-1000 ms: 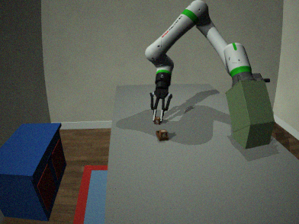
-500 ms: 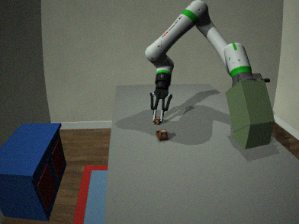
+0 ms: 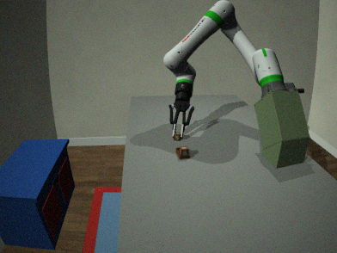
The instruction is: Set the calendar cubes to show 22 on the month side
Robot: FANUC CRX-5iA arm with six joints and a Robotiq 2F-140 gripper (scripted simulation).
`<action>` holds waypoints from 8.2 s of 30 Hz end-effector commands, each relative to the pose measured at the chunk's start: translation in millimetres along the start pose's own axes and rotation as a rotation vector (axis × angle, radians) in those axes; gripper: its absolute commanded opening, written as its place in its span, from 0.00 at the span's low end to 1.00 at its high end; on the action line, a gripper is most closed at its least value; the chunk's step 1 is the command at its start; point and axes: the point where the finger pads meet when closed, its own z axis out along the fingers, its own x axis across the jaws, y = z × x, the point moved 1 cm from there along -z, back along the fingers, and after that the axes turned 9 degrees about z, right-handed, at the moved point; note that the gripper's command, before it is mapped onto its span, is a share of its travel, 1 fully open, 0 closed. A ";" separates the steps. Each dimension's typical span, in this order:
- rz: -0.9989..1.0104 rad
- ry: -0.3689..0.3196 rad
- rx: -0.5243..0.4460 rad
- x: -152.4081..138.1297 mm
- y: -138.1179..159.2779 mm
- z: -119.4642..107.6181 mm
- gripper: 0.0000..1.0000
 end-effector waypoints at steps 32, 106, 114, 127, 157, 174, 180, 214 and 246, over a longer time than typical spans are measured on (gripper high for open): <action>0.000 0.000 0.000 -0.1 0.2 -0.1 0.22; 0.003 0.003 0.016 9.2 47.5 -48.6 0.41; 0.013 0.003 0.162 14.7 43.5 -47.4 0.41; 0.000 -0.041 0.261 9.2 57.8 -47.8 0.41; 0.004 -0.086 0.668 14.0 66.9 -40.1 0.41; 0.000 -0.123 0.776 11.6 74.0 -38.5 1.00; 0.000 -0.123 0.776 11.6 74.0 -38.5 1.00; 0.878 -0.473 0.661 12.0 79.0 -44.2 1.00; 1.460 -0.694 0.517 12.4 82.4 -48.0 0.29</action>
